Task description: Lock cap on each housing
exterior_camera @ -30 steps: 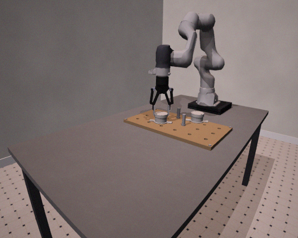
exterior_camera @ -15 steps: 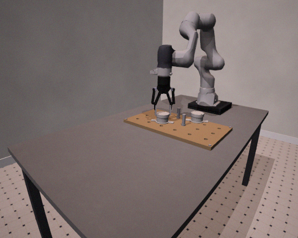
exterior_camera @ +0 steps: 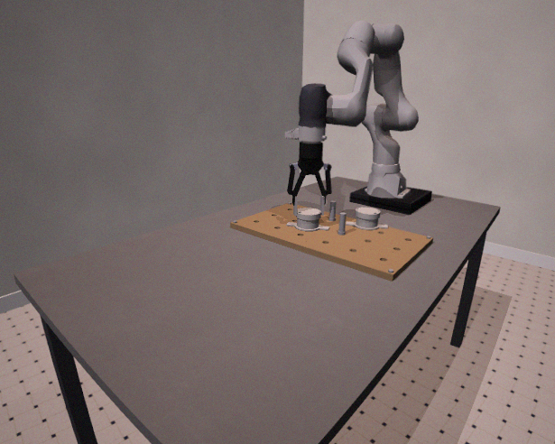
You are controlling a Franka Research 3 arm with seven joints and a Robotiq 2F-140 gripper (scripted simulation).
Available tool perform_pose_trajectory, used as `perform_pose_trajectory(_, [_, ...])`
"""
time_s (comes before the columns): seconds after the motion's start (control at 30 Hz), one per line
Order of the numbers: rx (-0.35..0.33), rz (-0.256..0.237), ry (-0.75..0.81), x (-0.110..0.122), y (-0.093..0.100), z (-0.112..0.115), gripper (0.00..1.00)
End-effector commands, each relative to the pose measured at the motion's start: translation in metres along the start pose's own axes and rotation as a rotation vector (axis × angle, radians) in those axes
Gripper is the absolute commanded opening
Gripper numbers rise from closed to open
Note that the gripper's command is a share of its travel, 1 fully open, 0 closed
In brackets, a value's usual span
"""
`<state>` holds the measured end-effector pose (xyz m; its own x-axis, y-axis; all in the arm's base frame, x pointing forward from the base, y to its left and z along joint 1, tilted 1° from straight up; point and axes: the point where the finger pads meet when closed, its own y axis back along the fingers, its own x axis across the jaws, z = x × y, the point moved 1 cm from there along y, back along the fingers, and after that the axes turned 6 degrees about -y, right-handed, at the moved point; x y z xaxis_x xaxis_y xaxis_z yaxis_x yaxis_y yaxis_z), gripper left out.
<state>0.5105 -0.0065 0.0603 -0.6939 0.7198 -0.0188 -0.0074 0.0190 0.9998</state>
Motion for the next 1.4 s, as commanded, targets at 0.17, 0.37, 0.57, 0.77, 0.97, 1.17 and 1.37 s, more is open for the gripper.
perform_pose_trajectory(0.17, [0.002, 0.0, -0.011, 0.014, -0.001, 0.0, 0.1])
perform_pose_trajectory(0.37, [0.002, 0.0, -0.011, 0.025, -0.001, -0.001, 0.1])
perform_pose_trajectory(0.57, [0.002, 0.0, -0.011, 0.032, -0.001, -0.002, 0.1])
perform_pose_trajectory(0.77, [0.002, 0.0, -0.011, 0.043, -0.001, -0.003, 0.1])
perform_pose_trajectory(0.97, [0.002, 0.0, -0.011, 0.054, -0.001, -0.004, 0.1])
perform_pose_trajectory(1.17, [0.002, 0.0, -0.011, 0.061, -0.001, -0.005, 0.1])
perform_pose_trajectory(1.37, [0.002, 0.0, -0.011, 0.071, -0.001, -0.006, 0.1])
